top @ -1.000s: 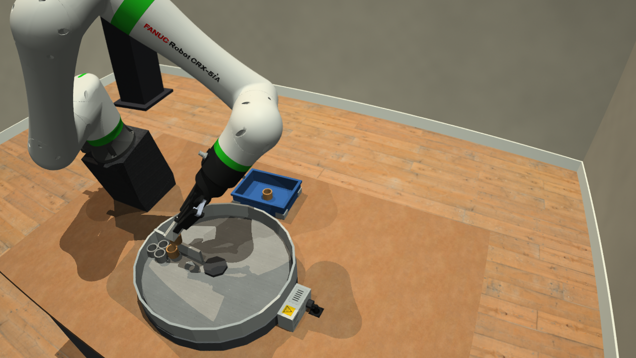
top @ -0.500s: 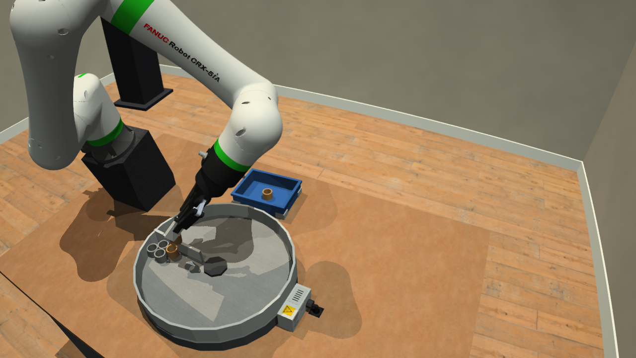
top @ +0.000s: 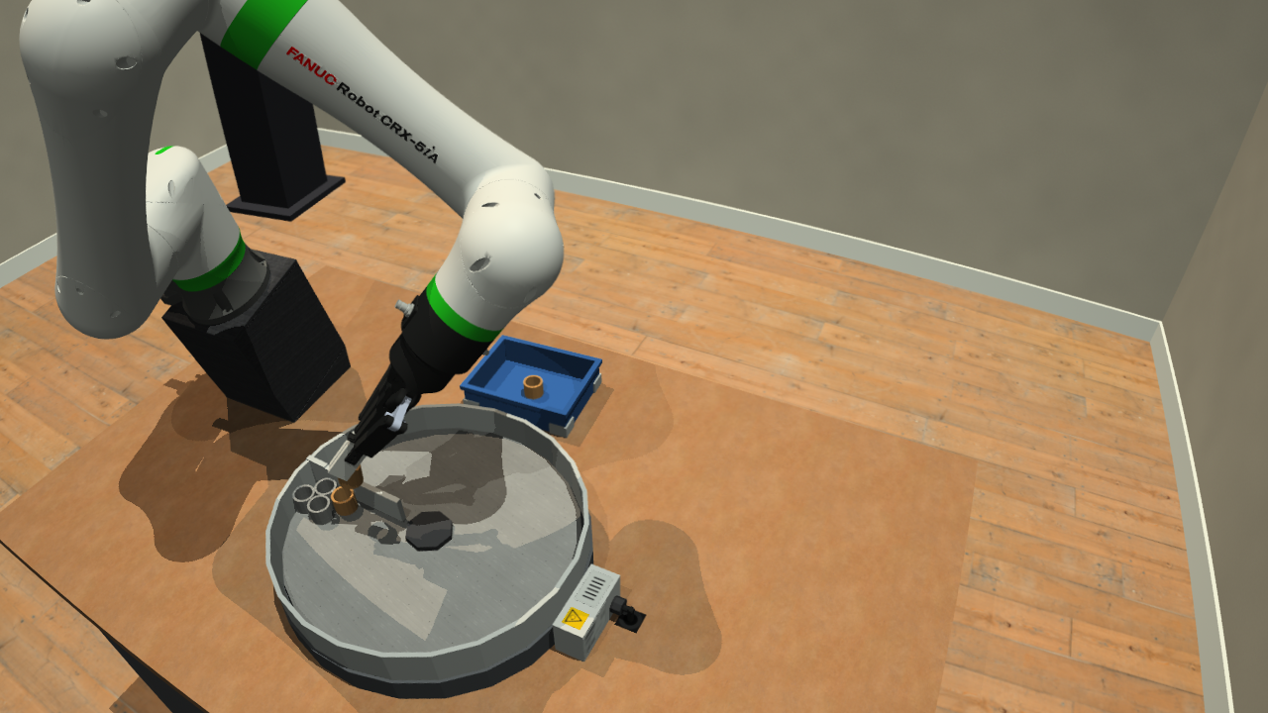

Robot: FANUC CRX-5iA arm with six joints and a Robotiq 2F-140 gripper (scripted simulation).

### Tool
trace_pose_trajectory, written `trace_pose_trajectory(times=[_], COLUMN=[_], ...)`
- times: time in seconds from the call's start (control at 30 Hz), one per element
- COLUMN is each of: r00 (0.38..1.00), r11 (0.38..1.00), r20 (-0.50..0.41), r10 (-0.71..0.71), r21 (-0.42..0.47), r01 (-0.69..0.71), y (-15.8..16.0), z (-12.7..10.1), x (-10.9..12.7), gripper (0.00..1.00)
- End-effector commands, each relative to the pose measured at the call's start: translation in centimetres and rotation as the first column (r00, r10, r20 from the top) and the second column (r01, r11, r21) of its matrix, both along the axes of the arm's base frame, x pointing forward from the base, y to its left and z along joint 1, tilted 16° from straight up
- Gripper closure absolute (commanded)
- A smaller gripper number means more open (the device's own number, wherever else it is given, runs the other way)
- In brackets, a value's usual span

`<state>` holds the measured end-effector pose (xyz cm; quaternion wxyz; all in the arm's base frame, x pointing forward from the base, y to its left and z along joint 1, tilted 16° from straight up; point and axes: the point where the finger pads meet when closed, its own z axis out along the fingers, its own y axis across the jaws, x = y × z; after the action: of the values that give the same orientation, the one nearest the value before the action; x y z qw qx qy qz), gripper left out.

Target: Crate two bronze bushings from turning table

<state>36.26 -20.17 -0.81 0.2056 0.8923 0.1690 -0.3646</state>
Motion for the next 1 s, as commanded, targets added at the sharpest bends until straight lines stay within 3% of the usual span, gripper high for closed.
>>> trace_pose_trajectory(times=[0.0,0.53,0.7,0.97], r00=[1.000,1.000,1.000,1.000], r11=[1.000,1.000,1.000,1.000], r20=[0.000,0.000,0.000,0.000], r10=[0.000,0.000,0.000,0.000], r21=[0.000,0.000,0.000,0.000], r01=[0.000,0.000,0.000,0.000], y=[0.0,1.9,5.0,12.5], z=[0.0,-0.5,-1.4,-3.5], x=[0.0,0.2,0.6,1.5], gripper=[1.00,1.00,1.00,1.00])
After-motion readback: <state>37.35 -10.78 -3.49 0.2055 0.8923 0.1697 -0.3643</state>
